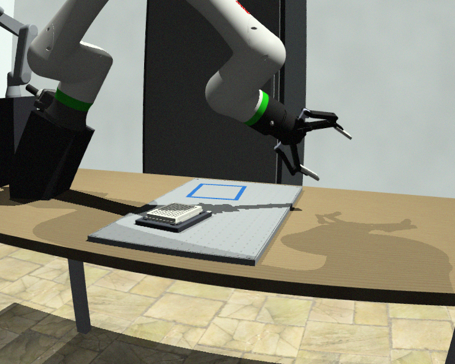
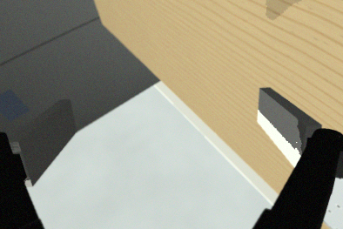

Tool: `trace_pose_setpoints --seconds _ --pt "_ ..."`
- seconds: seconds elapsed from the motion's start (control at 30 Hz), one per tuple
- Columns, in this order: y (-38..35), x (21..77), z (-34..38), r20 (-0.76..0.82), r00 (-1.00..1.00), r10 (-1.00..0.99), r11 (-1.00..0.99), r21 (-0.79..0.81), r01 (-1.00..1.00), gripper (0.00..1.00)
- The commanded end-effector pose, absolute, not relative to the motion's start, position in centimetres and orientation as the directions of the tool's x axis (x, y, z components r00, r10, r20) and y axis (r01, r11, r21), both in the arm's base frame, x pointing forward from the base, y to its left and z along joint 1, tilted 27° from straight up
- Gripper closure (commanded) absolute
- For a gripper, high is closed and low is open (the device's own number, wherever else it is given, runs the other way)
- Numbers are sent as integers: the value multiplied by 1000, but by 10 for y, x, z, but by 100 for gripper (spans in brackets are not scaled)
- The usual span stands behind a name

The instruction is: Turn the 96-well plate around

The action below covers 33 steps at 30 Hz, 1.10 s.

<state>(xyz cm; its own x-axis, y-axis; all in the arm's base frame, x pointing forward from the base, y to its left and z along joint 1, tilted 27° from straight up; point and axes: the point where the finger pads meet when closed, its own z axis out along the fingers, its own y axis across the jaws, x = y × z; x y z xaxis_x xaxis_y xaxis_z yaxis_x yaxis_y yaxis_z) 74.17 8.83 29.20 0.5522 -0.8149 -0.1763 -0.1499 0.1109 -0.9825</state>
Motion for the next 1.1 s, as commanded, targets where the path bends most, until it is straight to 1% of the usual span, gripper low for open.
trace_pose_setpoints --seconds 0.0,0.07,0.17,0.27,0.4,0.47,0.63,0.7,0.87,0.93,1.07 --pt "88 739 288 -183 553 -813 103 -980 -173 0" --pt "88 733 280 -206 552 -808 99 -971 -217 0" --pt "88 724 269 -206 552 -808 99 -971 -217 0" --pt "86 715 257 -243 543 -804 90 -952 -292 0" --pt "85 707 247 -243 543 -804 90 -952 -292 0" --pt "83 700 239 -272 529 -804 82 -931 -355 0" --pt "81 691 228 -277 527 -803 81 -928 -364 0" --pt "79 685 220 -304 508 -806 73 -903 -424 0" --pt "74 671 205 -307 505 -806 72 -899 -432 0" --pt "71 664 198 -331 481 -812 65 -870 -489 0" --pt "66 653 185 -333 478 -813 64 -866 -496 0"
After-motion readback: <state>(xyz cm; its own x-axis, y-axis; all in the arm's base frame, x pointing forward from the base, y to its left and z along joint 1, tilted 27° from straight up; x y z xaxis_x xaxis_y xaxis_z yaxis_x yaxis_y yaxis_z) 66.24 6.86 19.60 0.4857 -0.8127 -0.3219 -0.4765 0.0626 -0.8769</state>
